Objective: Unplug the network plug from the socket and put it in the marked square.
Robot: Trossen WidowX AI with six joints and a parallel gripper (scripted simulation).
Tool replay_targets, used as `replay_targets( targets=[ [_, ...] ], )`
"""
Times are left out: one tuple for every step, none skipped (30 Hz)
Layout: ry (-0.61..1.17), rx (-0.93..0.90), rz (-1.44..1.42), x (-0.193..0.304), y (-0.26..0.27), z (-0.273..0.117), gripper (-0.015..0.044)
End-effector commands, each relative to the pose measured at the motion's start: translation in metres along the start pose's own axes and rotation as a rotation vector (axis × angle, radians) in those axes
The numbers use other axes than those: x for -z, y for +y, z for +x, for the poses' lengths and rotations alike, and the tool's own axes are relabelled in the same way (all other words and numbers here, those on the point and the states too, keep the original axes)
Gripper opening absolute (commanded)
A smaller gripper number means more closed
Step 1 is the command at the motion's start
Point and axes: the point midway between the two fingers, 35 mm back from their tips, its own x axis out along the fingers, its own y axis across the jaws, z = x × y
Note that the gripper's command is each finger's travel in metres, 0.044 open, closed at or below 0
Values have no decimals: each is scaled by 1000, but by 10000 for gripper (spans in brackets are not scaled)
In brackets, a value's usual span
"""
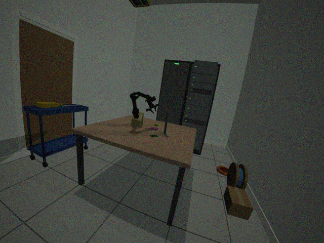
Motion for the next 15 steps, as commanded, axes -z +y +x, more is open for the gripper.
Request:
replay_targets(
  targets=[
    [-6,-1,5,-1,1,-2,235],
    [-6,-1,5,-1,1,-2,261],
    [-6,-1,5,-1,1,-2,287],
    [-6,-1,5,-1,1,-2,314],
    [-6,-1,5,-1,1,-2,340],
    [-6,-1,5,-1,1,-2,366],
    [-6,-1,5,-1,1,-2,392],
    [-6,-1,5,-1,1,-2,419],
    [-6,-1,5,-1,1,-2,440],
    [-6,-1,5,-1,1,-2,440],
    [-6,-1,5,-1,1,-2,440],
    [-6,-1,5,-1,1,-2,440],
    [-6,-1,5,-1,1,-2,440],
    [-6,-1,5,-1,1,-2,440],
    [-6,-1,5,-1,1,-2,440]
  ],
)
